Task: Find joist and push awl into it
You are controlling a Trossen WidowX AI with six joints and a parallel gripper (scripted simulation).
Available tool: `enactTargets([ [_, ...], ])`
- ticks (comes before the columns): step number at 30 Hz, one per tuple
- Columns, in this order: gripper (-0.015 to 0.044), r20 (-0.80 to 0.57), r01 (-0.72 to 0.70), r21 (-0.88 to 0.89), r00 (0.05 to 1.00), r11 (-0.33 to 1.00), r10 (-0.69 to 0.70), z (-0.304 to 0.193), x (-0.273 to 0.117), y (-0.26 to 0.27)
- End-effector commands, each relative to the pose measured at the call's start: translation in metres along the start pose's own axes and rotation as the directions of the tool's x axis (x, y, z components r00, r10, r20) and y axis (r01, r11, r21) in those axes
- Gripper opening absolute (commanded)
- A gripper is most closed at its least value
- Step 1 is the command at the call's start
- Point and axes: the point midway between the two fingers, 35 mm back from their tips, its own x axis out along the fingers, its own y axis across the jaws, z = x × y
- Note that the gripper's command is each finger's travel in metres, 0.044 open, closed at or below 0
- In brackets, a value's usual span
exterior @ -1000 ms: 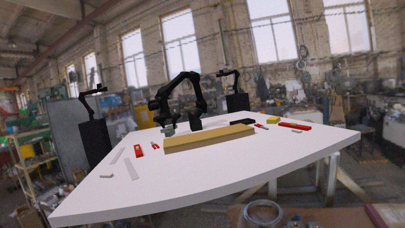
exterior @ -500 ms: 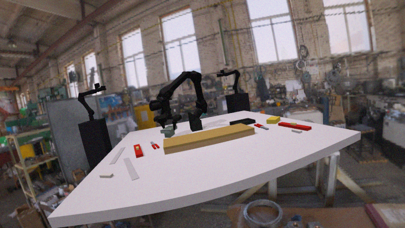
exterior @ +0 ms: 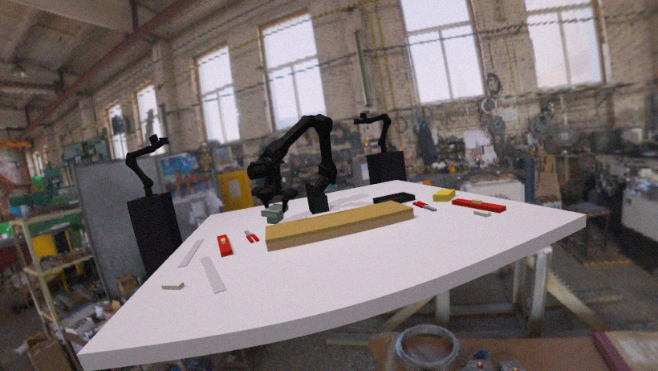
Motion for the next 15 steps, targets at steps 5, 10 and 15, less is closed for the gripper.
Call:
enactTargets([
  [5,0.0000,0.014,0.076,0.008,0.997,0.997,-0.076,0.0015,-0.0044,0.0024],
  [10,0.0000,0.014,0.099,0.011,0.995,0.995,-0.099,0.0015,-0.0042,0.0033],
  [15,0.0000,0.009,0.139,0.014,0.990,0.990,-0.139,0.0014,-0.0033,0.0046],
])
